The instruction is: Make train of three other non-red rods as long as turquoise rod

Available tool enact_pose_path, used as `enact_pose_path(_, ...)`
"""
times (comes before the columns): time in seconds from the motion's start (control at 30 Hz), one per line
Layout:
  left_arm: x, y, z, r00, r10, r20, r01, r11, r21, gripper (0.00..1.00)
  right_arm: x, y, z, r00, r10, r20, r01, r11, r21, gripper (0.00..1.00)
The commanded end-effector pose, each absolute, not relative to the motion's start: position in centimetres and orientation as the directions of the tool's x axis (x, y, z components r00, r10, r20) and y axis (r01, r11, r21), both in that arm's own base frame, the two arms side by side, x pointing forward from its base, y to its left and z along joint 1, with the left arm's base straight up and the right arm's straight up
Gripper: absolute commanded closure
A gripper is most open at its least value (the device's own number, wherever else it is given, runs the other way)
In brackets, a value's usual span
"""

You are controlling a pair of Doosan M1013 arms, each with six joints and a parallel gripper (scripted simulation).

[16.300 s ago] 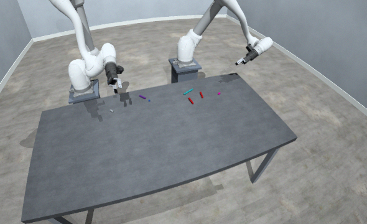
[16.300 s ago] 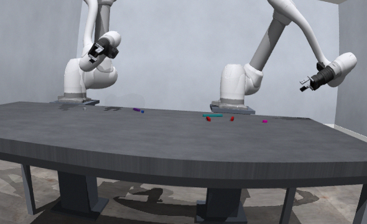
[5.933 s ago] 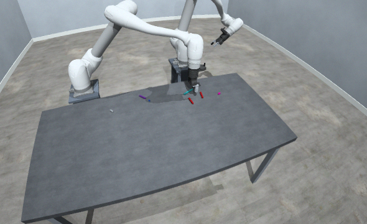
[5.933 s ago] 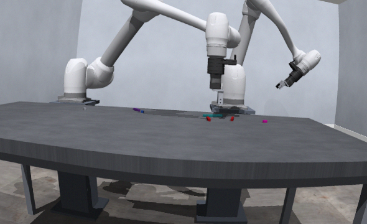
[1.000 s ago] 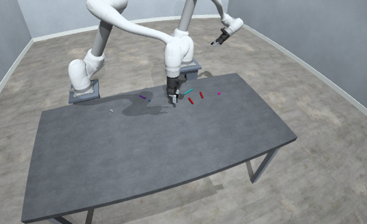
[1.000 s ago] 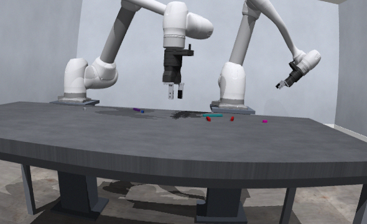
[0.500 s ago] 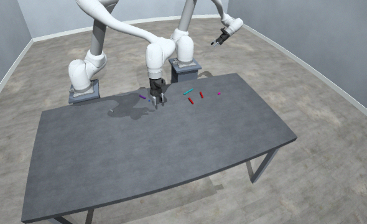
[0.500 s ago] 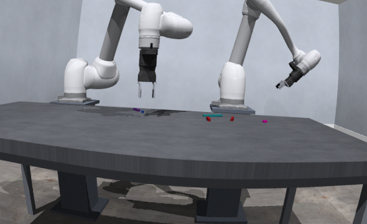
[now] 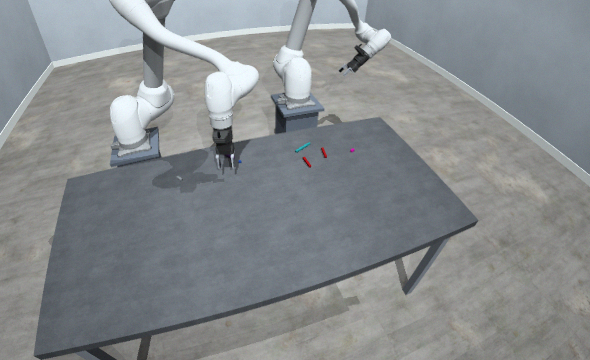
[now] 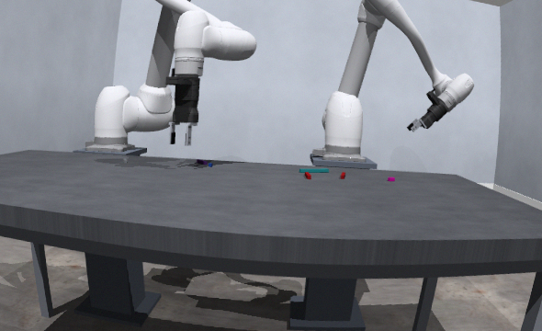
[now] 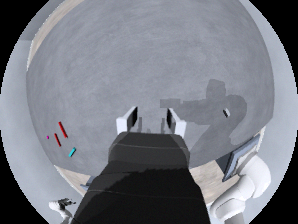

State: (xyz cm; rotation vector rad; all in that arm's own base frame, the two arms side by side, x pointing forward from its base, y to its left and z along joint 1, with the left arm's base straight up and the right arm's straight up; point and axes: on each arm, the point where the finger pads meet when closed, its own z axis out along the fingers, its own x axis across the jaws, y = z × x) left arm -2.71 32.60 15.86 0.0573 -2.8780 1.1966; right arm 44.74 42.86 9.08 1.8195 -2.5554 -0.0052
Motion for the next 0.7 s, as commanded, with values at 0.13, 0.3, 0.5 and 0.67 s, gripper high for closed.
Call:
enact_pose_path(0.13,-3.0,32.3,15.9,-0.999,-0.026,0.038,-0.045,0.707,-0.706,0.00,42.5,38.0,8.7,-0.564,-0.826,-0.004,-0.826,0.564,-0.004,0.00)
enact_pose_path(0.3,-3.0,32.3,15.9,-0.999,-0.026,0.038,-0.045,0.707,-0.706,0.00,40.5,34.8,8.1,-0.701,-0.713,-0.004,-0.713,0.701,-0.003,0.00)
enact_pose_path(0.5,-3.0,32.3,15.9,-0.999,-0.026,0.038,-0.045,0.707,-0.706,0.00,40.0,34.1,8.0,-0.728,-0.686,-0.003,-0.686,0.728,-0.003,0.00)
enact_pose_path(0.67,-3.0,32.3,15.9,-0.999,-0.026,0.038,-0.045,0.707,-0.706,0.00,40.1,34.3,8.0,-0.728,-0.685,-0.003,-0.685,0.728,-0.001,0.00)
